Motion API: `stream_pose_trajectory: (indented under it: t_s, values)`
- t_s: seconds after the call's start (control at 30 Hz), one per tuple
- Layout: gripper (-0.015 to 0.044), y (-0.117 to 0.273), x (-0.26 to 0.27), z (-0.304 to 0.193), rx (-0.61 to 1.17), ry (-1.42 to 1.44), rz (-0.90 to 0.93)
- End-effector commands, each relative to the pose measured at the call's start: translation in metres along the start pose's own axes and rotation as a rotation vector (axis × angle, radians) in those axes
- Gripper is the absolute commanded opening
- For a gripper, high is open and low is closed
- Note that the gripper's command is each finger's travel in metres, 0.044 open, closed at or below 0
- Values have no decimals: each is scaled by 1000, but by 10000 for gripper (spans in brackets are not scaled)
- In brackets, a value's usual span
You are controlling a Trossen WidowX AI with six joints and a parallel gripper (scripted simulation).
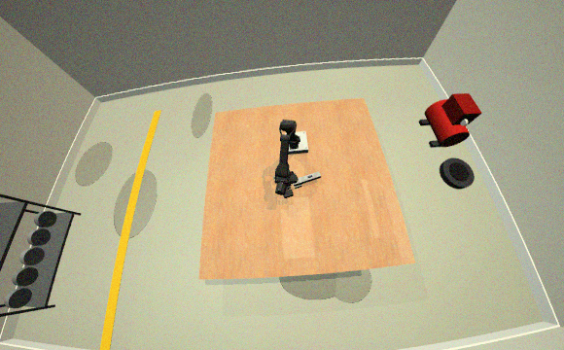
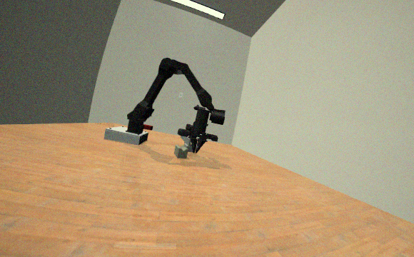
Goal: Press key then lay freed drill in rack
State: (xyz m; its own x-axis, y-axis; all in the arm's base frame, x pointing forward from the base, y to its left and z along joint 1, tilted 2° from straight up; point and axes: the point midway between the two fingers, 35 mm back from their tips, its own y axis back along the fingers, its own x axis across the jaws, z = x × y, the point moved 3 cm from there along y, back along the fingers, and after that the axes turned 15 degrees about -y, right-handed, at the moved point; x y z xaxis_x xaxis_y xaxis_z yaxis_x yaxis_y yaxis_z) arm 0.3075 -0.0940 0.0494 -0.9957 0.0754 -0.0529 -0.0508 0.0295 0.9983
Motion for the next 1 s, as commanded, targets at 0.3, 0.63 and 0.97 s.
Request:
stream_pose_trajectory:
  t_s: [0.3,0.63,0.97]
  values:
    - [79,-1,-3,-10,1,1,0]
    - [341,-1,-3,-9,0,2,-1]
    - [440,-2,-2,-3,-2,3,-3]
